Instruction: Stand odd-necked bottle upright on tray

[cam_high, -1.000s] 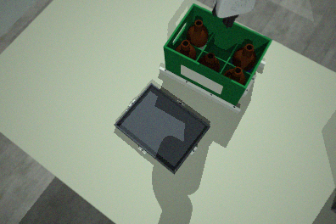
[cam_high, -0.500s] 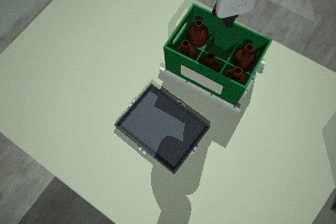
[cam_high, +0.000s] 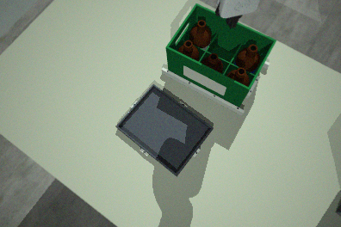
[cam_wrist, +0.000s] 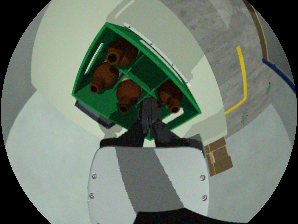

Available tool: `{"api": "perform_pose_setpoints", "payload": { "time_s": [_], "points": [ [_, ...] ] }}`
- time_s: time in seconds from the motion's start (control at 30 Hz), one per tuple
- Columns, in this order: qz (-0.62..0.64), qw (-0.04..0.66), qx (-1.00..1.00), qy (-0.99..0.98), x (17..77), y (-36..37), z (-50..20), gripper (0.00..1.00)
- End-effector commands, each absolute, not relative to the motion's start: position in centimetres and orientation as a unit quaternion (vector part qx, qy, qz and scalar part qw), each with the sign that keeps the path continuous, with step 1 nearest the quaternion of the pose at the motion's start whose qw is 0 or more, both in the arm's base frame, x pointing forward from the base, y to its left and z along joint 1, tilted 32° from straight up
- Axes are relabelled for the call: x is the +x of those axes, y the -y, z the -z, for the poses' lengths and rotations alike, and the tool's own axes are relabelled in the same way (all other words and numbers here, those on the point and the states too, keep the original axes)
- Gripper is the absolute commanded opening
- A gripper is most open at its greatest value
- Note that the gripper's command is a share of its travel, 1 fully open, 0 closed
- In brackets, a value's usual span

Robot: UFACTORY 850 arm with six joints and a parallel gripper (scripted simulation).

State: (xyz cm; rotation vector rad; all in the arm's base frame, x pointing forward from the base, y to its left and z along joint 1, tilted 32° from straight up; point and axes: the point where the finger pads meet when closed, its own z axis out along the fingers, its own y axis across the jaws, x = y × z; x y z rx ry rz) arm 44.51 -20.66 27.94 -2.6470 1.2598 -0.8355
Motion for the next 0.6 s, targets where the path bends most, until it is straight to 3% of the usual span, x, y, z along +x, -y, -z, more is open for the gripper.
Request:
{"api": "perform_pose_setpoints", "payload": {
  "time_s": [0.0,0.03,0.57],
  "points": [
    [0.274,0.047,-0.867,-0.413,44.55,20.68,-28.01,0.0],
    [0.274,0.047,-0.867,-0.413,44.55,20.68,-28.01,0.65],
    [0.274,0.047,-0.867,-0.413,44.55,20.68,-28.01,0.65]
  ]
}}
